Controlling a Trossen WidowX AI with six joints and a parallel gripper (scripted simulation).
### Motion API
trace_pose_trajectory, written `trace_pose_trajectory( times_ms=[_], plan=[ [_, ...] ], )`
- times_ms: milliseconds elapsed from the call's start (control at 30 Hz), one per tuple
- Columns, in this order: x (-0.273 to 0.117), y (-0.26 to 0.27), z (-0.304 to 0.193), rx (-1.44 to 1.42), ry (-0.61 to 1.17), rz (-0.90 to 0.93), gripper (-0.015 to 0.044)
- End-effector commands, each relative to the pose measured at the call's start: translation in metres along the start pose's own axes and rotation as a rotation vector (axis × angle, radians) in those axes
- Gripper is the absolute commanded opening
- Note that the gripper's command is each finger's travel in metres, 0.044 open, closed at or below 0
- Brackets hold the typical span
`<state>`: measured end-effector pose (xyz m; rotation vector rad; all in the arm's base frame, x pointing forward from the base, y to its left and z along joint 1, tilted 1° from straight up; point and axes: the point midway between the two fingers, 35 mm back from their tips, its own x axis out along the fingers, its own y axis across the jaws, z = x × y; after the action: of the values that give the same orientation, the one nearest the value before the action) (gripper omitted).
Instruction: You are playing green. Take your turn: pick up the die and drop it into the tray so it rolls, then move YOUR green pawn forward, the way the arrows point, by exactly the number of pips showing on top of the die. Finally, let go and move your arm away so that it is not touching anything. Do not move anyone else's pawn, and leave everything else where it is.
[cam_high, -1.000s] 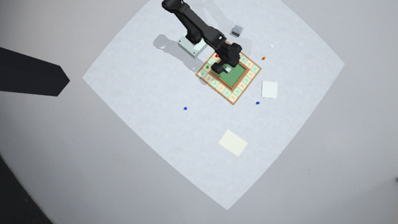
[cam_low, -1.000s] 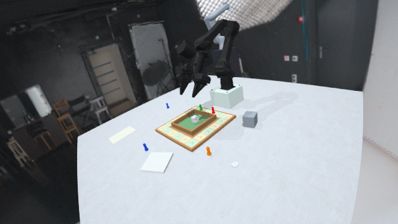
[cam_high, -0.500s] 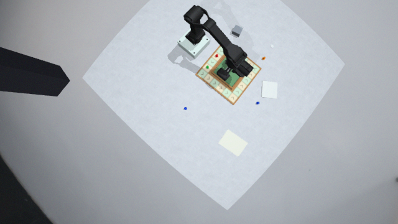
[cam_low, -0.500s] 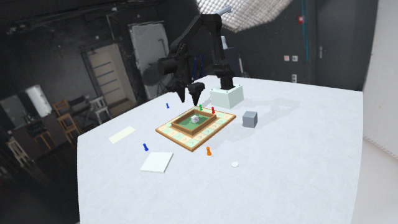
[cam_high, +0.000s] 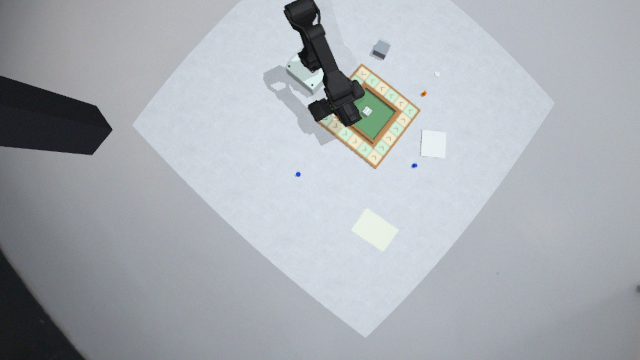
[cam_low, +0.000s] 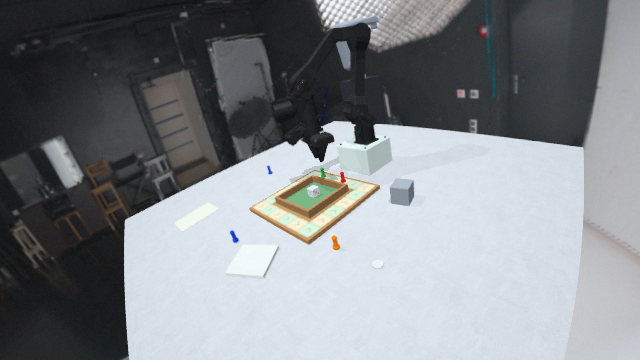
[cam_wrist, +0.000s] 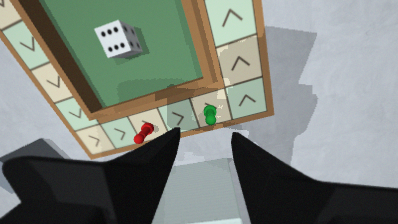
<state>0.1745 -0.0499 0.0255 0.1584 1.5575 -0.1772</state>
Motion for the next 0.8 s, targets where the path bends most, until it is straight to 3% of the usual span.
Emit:
trace_pose_trajectory(
  times_ms=[0, 767],
  plan=[
    [0.001, -0.004, -0.005, 0.012, -0.008, 0.0, 0.02],
    [0.032, -0.005, -0.003, 0.011, -0.007, 0.0, 0.02]
  ],
)
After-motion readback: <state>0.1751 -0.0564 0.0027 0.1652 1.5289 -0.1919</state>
